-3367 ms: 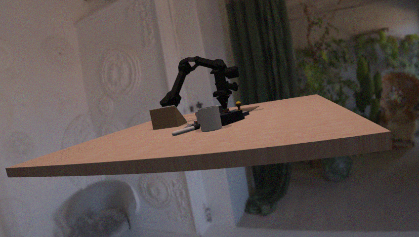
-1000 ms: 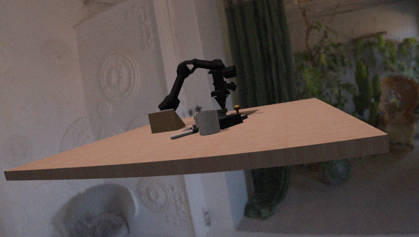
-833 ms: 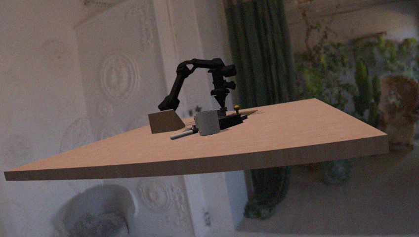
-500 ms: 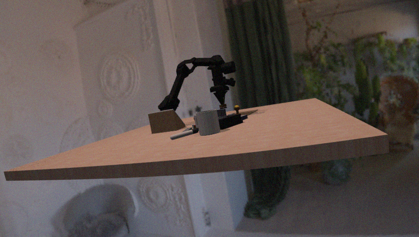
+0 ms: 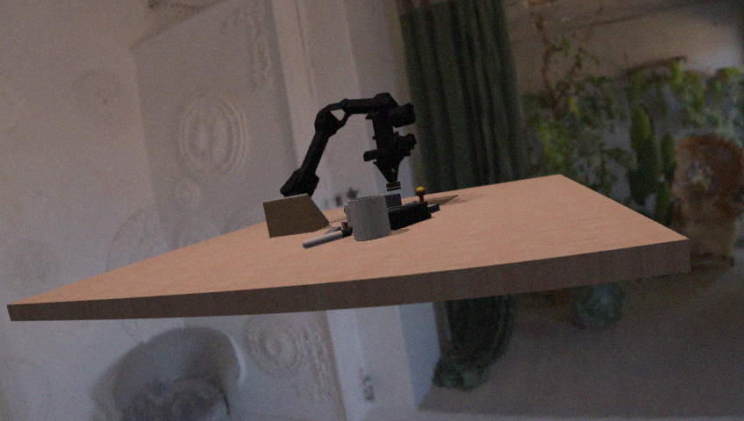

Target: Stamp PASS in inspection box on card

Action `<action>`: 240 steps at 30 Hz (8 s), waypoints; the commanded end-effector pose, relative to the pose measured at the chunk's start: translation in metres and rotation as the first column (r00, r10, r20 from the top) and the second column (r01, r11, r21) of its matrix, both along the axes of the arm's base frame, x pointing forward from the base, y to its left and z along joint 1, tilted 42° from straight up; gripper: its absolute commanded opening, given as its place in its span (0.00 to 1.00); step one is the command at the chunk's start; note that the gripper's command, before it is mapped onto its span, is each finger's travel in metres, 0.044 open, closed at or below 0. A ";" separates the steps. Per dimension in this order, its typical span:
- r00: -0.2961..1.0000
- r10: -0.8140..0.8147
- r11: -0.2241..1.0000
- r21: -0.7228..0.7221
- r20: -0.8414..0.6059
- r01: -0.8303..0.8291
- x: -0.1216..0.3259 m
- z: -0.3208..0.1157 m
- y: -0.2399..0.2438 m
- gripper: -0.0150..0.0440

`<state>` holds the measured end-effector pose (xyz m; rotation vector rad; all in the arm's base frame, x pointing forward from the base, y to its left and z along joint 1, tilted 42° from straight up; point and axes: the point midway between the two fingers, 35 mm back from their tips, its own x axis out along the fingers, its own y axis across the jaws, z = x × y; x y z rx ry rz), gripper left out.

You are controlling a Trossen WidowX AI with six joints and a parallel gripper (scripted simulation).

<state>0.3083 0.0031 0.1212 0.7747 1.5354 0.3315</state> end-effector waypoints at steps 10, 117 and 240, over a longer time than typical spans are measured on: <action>0.905 -0.314 0.948 -0.034 -0.289 0.318 -0.005 -0.035 -0.037 0.25; 0.508 -0.626 0.723 -0.198 -0.591 0.661 -0.021 -0.120 -0.046 0.25; 0.508 -0.626 0.722 -0.193 -0.592 0.664 -0.021 -0.132 -0.035 0.25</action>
